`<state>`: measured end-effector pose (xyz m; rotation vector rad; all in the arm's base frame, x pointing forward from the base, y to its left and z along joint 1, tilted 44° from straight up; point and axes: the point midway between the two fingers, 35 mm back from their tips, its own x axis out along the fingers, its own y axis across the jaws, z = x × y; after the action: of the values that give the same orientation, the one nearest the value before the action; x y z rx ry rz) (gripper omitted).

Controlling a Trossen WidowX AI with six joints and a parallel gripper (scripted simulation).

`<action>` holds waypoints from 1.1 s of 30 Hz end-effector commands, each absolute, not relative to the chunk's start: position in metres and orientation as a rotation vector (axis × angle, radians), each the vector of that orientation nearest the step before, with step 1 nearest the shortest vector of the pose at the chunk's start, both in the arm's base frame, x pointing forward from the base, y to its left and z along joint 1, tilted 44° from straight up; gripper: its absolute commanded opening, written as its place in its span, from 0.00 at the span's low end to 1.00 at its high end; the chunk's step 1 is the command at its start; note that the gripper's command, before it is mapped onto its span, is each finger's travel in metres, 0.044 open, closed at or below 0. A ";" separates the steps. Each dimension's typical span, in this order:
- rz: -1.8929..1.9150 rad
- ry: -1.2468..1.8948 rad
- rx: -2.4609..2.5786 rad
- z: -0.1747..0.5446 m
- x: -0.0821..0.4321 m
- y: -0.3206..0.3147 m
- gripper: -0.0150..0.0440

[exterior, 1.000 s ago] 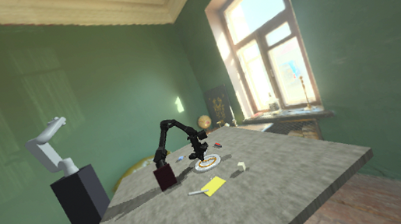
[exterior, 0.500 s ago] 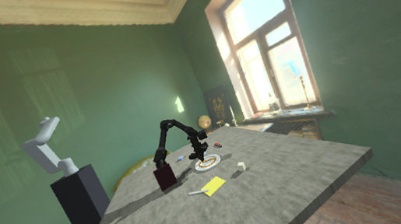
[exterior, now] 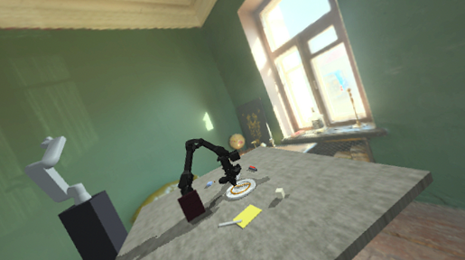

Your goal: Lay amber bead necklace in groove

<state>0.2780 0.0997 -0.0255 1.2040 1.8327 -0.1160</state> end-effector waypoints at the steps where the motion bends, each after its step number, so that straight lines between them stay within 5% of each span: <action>1: -0.106 1.825 1.209 -0.014 0.285 0.109 0.25; 19: -0.105 1.826 1.210 -0.015 0.286 0.121 0.25; 33: -0.103 1.823 1.205 -0.012 0.287 0.117 0.88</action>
<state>0.2873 0.1183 -0.0129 1.2042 1.8216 -0.1030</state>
